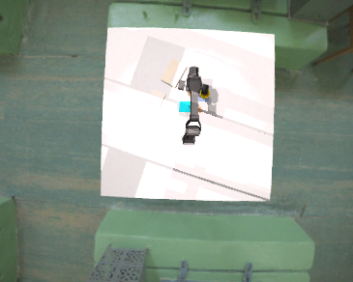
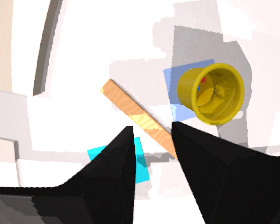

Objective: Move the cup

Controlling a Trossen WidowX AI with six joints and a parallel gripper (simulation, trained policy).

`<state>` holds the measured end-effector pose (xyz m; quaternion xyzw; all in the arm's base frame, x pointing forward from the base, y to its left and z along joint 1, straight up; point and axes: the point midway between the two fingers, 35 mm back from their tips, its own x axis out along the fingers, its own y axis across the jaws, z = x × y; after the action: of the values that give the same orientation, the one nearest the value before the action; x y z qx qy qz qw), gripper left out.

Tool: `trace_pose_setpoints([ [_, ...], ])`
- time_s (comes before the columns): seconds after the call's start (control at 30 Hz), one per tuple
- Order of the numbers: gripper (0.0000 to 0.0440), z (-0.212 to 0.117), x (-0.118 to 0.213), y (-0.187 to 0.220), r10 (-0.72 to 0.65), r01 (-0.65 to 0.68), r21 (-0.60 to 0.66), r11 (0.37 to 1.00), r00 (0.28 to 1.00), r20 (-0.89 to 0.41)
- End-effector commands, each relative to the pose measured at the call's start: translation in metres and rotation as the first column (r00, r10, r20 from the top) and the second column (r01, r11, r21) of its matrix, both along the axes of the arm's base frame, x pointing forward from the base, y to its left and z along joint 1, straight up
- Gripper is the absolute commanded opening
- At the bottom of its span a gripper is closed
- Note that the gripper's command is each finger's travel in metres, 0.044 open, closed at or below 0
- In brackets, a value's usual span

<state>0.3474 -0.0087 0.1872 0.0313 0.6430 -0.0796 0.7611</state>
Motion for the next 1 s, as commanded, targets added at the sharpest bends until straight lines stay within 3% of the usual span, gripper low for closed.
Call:
trace_pose_setpoints([
  [0.0,0.0107,-0.006,-0.002,-0.008,0.010,-0.010,-0.013,1.000,0.999,-0.041],
  [0.97,0.0177,-0.078,-0.015,-0.061,0.057,-0.063,-0.023,0.998,0.973,-0.224],
])
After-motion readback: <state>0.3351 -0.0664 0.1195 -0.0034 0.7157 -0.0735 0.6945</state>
